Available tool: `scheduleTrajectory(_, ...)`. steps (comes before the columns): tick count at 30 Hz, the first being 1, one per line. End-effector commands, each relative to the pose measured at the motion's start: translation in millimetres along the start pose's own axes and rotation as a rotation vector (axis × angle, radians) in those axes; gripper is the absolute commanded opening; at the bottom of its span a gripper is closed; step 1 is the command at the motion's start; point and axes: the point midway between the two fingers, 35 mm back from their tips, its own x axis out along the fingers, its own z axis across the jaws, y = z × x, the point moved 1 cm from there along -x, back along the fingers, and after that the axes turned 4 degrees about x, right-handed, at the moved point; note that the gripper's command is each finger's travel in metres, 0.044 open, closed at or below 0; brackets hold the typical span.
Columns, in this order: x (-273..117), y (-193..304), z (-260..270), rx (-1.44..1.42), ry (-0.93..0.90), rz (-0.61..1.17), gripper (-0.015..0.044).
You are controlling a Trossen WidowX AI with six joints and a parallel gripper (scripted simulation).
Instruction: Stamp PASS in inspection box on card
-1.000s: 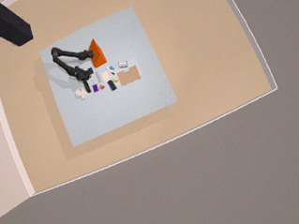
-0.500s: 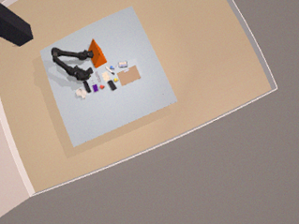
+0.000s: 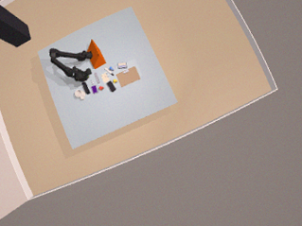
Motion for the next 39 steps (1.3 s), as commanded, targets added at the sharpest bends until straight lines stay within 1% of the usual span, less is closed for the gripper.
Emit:
scheduleTrajectory(1, -2, -1, -1, 0.003, 0.001, -0.002, 0.0)
scheduleTrajectory(39, -21, 0, -2, 0.002, 0.006, -0.004, 0.0)
